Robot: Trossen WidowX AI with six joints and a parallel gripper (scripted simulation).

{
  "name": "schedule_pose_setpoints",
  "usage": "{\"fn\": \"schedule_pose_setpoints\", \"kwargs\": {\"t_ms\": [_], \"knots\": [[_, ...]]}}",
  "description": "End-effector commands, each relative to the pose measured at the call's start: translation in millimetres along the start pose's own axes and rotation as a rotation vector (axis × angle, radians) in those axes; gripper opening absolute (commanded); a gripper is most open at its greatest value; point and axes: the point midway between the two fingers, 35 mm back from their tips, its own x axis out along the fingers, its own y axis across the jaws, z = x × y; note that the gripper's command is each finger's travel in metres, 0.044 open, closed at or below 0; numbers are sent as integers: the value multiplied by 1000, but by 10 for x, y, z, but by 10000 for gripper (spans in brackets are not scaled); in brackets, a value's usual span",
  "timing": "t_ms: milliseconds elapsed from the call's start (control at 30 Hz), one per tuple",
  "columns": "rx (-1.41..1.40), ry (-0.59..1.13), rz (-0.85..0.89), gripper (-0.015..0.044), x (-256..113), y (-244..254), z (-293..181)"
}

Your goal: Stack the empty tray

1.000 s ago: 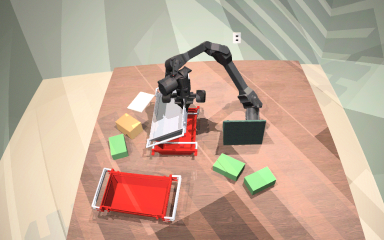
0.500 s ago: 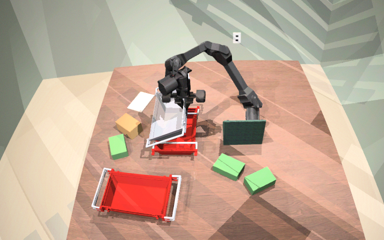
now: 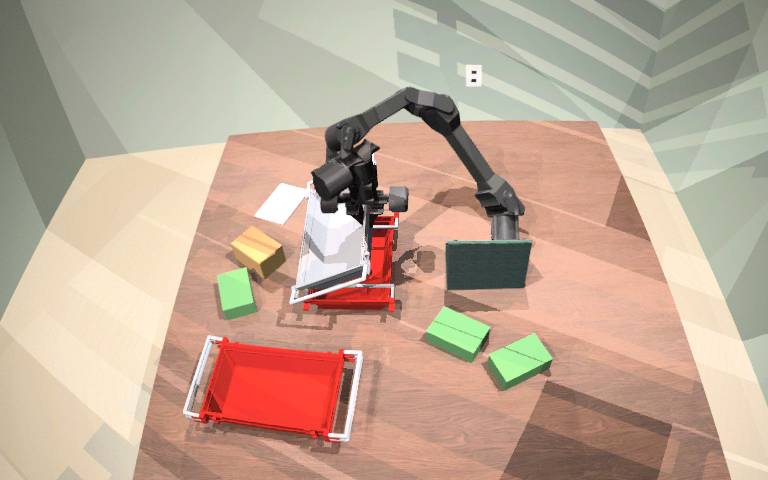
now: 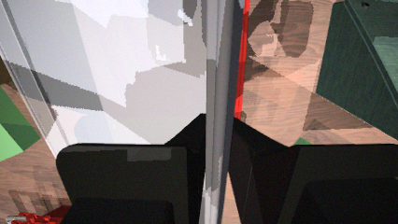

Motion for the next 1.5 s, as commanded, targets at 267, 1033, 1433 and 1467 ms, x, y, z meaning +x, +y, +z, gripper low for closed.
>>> {"fn": "schedule_pose_setpoints", "kwargs": {"t_ms": [267,1033,1433,1467], "knots": [[11,15,34,0,-101,22,-22],[-14,12,23,0,152,-24,-9],[-21,11,19,0,236,-93,10],[-21,11,19,0,247,-101,12]]}}
